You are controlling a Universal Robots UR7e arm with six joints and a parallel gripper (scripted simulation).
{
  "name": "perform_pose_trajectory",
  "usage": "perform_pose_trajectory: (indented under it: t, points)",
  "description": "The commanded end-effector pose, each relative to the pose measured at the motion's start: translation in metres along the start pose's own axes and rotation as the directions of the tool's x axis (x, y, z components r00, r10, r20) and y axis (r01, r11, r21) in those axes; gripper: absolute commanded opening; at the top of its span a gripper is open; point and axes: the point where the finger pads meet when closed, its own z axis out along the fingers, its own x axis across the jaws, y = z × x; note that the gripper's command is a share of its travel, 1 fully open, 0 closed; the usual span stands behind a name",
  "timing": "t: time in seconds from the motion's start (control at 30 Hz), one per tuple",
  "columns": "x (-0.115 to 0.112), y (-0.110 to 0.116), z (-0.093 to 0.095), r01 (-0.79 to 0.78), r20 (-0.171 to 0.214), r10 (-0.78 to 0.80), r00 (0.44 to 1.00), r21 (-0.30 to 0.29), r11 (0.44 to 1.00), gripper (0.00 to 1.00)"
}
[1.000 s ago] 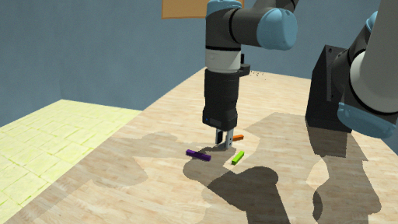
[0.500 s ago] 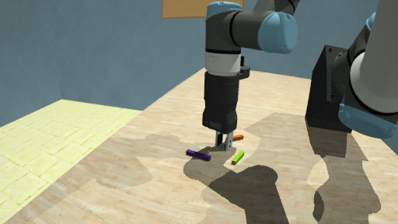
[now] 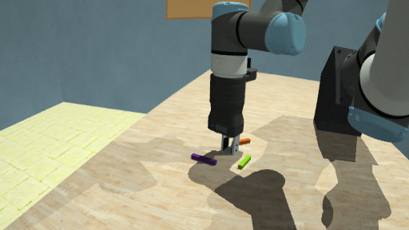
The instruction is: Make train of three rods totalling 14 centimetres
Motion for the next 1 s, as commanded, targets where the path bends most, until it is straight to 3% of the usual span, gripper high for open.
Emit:
perform_pose_trajectory:
  t: [0.0, 0.43, 0.47, 0.97]
  points:
    - [-0.0003, 0.0001, -0.0003, 0.000, 0.001, 0.000, 1.000, 0.000, 1.000, 0.54]
    - [-0.0003, 0.0001, -0.0003, 0.000, 0.001, 0.000, 1.000, 0.000, 1.000, 0.54]
    - [-0.0003, 0.0001, -0.0003, 0.000, 0.001, 0.000, 1.000, 0.000, 1.000, 0.24]
    - [-0.0003, 0.0001, -0.0003, 0.000, 0.001, 0.000, 1.000, 0.000, 1.000, 0.24]
